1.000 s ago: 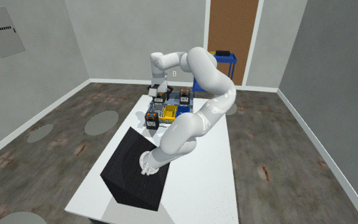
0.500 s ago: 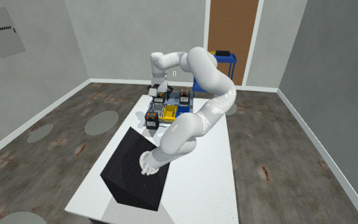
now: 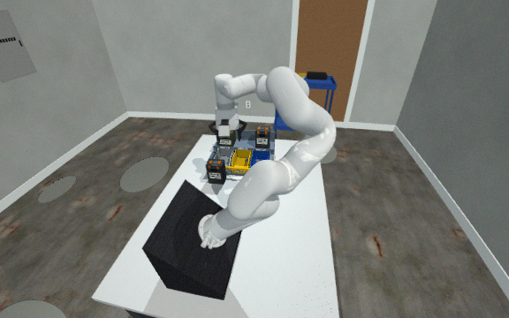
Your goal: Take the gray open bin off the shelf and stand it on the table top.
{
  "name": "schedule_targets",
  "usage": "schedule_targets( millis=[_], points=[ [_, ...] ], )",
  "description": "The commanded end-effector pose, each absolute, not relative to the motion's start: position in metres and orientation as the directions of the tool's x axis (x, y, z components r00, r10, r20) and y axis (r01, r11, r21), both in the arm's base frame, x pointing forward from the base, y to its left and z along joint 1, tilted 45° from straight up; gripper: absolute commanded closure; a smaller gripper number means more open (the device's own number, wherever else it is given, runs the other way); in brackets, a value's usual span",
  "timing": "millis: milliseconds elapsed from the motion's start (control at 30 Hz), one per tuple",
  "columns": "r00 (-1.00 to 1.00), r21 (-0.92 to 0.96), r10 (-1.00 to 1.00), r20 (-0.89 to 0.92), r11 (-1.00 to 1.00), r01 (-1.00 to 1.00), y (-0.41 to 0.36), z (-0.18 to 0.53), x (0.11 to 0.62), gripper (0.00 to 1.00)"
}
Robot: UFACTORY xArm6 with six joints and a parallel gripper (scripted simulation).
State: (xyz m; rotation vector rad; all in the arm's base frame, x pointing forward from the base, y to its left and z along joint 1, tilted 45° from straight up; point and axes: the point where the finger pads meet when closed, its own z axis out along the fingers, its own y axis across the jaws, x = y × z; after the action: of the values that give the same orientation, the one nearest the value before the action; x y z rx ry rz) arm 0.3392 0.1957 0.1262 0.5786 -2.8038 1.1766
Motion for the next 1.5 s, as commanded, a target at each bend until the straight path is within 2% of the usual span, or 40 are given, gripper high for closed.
schedule_targets(
  millis=[0,600,767,1167,1333,1467],
  points=[
    [-0.927,-0.678,-0.325,0.184,0.641,-0.360,0.1969,0.1270,0.3397,0.00],
    [-0.912,-0.670,-0.351,0.211,0.628,-0.396,0.1969,0.1267,0.3397,0.00],
    [-0.984,-0.702,-0.177,0.032,0.697,-0.148,0.1969,0.1262,0.3397,0.00],
    [-0.984,-0.702,-0.177,0.032,0.697,-0.148,0.1969,0.1262,0.3397,0.00],
    [-0.989,-0.686,0.006,-0.148,0.719,0.107,0.1969,0.1263,0.3397,0.00],
    [-0.989,-0.686,0.006,-0.148,0.719,0.107,0.1969,0.1263,0.3397,0.00]
  ],
)
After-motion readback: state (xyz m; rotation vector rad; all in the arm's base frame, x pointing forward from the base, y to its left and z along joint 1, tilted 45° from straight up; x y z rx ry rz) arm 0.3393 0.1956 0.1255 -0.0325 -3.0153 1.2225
